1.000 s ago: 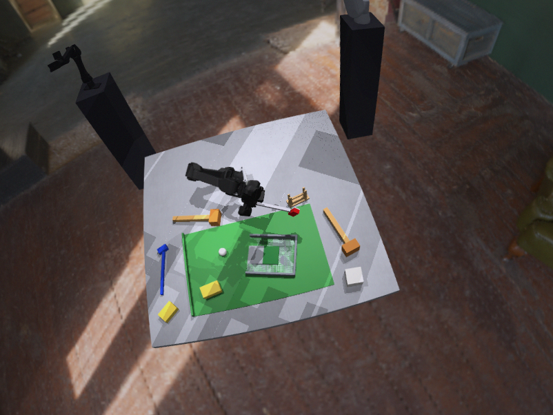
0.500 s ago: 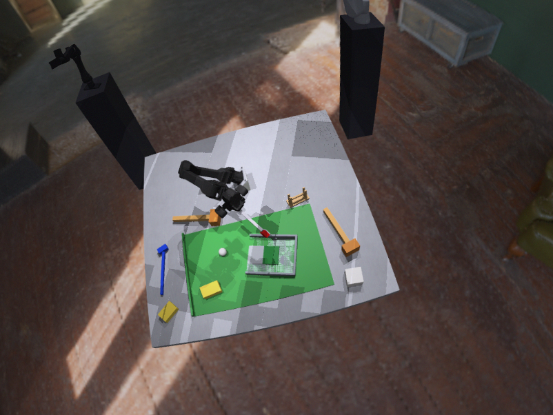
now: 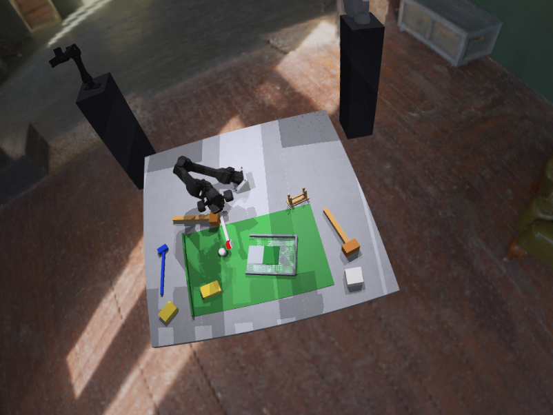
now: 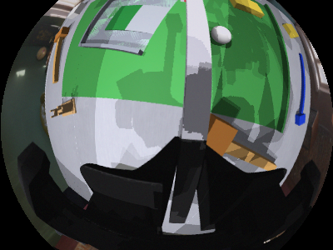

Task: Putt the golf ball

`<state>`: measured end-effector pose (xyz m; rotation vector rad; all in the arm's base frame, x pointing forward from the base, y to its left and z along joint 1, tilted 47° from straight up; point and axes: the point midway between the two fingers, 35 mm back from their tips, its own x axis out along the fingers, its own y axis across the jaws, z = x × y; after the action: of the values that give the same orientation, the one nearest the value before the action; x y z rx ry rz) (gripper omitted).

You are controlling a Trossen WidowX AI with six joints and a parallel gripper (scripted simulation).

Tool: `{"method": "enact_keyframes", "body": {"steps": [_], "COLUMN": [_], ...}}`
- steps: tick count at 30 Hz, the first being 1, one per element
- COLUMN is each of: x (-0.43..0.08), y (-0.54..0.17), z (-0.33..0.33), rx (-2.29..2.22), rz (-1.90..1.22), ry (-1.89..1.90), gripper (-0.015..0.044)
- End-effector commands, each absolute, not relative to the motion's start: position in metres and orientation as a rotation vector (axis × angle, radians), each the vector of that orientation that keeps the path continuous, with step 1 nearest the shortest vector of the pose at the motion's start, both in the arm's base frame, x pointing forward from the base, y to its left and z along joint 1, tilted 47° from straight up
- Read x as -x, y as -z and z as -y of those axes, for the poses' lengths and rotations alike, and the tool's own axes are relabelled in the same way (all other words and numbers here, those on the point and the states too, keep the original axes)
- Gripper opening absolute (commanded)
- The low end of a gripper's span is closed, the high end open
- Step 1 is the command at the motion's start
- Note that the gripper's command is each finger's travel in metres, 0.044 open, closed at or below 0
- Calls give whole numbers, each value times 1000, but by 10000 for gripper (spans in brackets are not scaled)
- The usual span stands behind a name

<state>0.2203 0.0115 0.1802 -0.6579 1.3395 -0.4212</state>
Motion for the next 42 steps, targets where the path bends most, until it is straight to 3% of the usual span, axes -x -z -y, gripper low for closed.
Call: {"method": "enact_keyframes", "body": {"steps": [1, 13, 42], "x": [-210, -194, -204], "y": [-194, -210, -169], "z": [4, 26, 67], "rx": [570, 442, 421], "rz": [-1276, -1199, -1265], "ry": [514, 651, 779], "gripper": [0, 0, 0]}}
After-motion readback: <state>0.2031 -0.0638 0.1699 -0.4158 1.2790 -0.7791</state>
